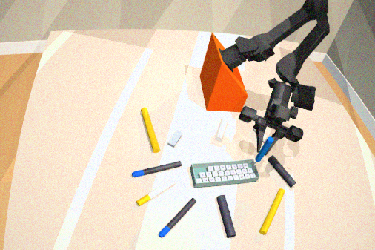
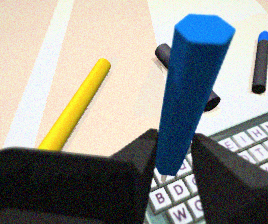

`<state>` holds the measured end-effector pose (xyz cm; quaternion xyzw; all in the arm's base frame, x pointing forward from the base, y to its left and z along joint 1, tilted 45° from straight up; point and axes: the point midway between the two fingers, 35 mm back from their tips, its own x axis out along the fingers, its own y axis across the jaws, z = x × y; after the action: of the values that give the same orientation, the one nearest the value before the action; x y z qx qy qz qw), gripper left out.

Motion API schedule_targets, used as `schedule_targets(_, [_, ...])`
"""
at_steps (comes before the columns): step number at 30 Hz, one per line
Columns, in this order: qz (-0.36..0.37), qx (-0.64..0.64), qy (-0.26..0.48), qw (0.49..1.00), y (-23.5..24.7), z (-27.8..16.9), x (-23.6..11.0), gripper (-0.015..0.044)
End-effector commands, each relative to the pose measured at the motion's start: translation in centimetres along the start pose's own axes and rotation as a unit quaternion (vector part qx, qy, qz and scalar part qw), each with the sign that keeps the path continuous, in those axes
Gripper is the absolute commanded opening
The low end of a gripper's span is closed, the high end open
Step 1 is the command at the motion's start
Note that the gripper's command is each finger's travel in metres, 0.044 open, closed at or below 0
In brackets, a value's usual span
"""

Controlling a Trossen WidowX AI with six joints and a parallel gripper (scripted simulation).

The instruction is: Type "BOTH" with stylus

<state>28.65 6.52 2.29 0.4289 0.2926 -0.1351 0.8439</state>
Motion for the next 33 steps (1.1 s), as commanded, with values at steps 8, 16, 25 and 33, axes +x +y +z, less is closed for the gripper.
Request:
schedule_targets(8, [-0.004,-0.001,0.003,1.0,-2.0,0.7,1.6,0.0])
schedule_targets(16, [-0.005,-0.003,0.004,1.0,-4.1,1.5,2.7,0.0])
schedule_targets(25, [-0.003,-0.004,0.003,1.0,-6.5,2.2,3.4,0.0])
schedule_targets(33, [-0.001,-0.006,0.002,1.0,-8.0,2.6,3.5,0.0])
